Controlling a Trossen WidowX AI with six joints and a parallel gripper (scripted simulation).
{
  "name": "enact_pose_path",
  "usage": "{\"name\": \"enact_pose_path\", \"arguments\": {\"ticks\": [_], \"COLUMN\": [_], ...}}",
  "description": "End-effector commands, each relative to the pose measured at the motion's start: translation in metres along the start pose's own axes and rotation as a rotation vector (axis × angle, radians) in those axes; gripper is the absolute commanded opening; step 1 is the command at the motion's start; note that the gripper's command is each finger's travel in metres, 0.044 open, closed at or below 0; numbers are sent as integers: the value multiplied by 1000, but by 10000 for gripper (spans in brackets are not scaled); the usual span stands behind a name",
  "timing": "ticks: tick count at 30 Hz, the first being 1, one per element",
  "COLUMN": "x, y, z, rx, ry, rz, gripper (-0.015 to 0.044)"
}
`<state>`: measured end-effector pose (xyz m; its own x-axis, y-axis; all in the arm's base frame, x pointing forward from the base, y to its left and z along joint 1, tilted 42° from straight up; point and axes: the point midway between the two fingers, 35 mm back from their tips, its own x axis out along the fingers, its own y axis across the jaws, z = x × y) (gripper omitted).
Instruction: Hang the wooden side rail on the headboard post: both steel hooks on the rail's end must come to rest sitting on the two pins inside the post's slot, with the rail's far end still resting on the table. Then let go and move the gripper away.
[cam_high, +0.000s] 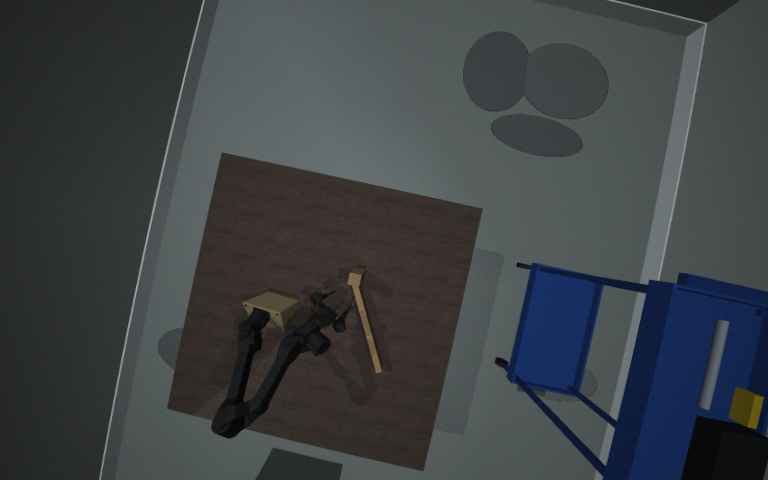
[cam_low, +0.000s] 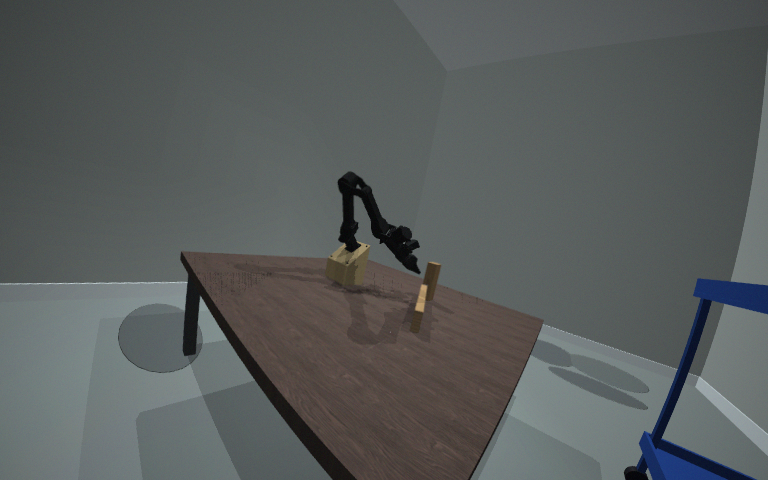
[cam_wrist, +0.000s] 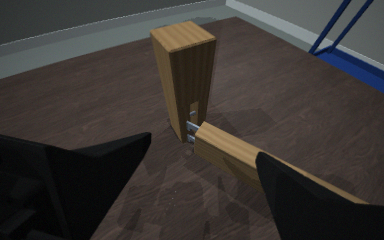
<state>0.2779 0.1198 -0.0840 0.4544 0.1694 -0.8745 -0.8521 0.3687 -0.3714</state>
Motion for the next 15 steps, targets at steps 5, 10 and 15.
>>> {"name": "enact_pose_path", "arguments": {"ticks": [5, 10, 15], "x": [20, 36, 44], "y": [-12, -25, -37], "z": [5, 12, 19], "rx": [339, 703, 1046], "ry": [150, 321, 466], "rz": [12, -50, -190], "gripper": [440, 440, 440]}}
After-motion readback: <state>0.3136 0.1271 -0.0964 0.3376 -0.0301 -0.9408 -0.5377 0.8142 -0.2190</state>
